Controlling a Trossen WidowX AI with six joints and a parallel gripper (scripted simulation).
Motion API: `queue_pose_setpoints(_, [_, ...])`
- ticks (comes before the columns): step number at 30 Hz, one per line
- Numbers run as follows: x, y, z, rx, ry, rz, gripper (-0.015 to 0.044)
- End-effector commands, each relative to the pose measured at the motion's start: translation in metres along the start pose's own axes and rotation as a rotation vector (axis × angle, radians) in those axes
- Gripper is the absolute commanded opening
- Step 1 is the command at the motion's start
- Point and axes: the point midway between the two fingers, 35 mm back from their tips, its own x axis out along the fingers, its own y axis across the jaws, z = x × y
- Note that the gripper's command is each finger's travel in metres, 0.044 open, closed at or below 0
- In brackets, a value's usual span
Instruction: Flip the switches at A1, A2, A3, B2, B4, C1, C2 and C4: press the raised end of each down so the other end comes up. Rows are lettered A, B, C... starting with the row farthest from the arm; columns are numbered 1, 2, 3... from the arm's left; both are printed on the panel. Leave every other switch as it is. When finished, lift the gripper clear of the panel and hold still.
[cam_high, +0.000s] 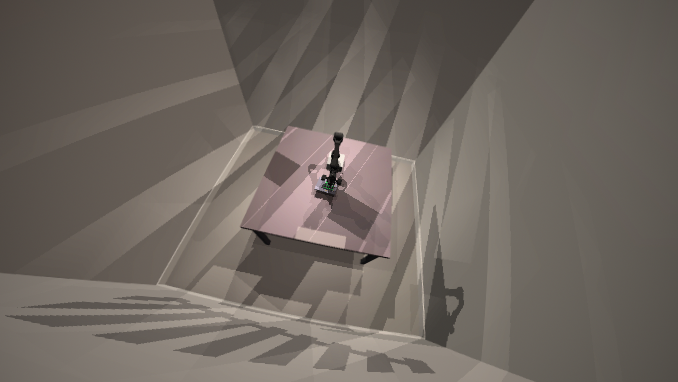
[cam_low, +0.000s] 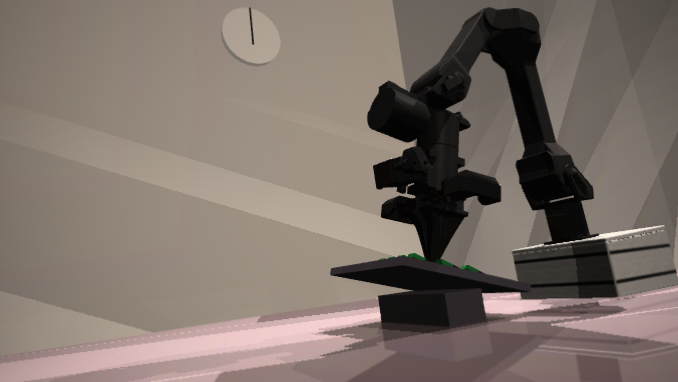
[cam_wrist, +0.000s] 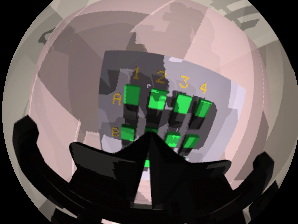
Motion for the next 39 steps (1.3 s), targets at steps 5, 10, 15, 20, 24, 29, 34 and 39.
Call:
queue_pose_setpoints(5, [-0.040, 0.000, 0.000, 0.001, -0.016, 0.000, 0.0000])
queue_pose_setpoints(10, [-0.064, 0.000, -0.003, 0.001, -0.025, 0.001, 0.0000])
queue_pose_setpoints(15, [-0.064, -0.006, -0.002, 0.001, -0.024, 0.000, 0.0000])
queue_pose_setpoints(20, [-0.064, -0.046, -0.003, 0.000, -0.025, -0.003, 0.0000])
queue_pose_setpoints(24, [-0.062, -0.048, -0.002, 0.000, -0.024, -0.003, 0.0000])
queue_pose_setpoints(29, [-0.029, -0.048, -0.001, 0.000, 0.000, -0.003, 0.0000])
queue_pose_setpoints(34, [-0.029, -0.048, -0.001, 0.000, 0.000, -0.003, 0.0000])
queue_pose_setpoints(39, [-0.019, -0.048, -0.001, 0.000, 0.000, -0.003, 0.0000])
